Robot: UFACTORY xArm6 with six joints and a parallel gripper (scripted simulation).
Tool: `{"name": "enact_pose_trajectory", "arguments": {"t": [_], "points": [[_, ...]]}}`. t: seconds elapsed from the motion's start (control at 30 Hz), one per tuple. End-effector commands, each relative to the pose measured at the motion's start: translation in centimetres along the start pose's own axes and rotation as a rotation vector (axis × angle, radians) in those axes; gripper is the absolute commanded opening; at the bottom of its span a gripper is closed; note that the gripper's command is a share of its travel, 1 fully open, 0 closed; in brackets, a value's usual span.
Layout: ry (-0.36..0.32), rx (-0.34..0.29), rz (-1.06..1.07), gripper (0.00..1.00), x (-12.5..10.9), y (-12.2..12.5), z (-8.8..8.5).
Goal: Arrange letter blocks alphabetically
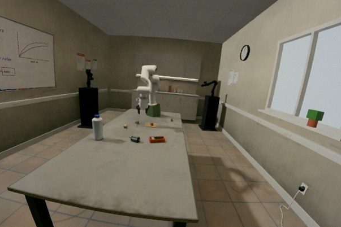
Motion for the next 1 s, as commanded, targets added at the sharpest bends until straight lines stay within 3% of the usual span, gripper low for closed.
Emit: {"name": "enact_pose_trajectory", "arguments": {"t": [0.0,0.33,0.6,0.67,0.97], "points": [[-0.001,0.001,0.0,1.0,-0.1,-0.1,-0.1],[-0.004,0.022,0.005,1.0,0.0,-0.6,0.0],[-0.037,0.155,0.037,1.0,0.1,-4.6,0.3],[-0.037,0.155,0.037,1.0,0.1,-4.6,0.3],[-0.095,0.269,0.058,1.0,-0.5,-8.4,0.2]]}}
Point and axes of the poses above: the point where the finger pads meet when closed, its own z axis out along the fingers, its own y axis across the jaws, x = y × z, the point moved 7 cm from there along -z, back along the fingers, and after that the axes turned 7 degrees about z, right-handed, at the moved point
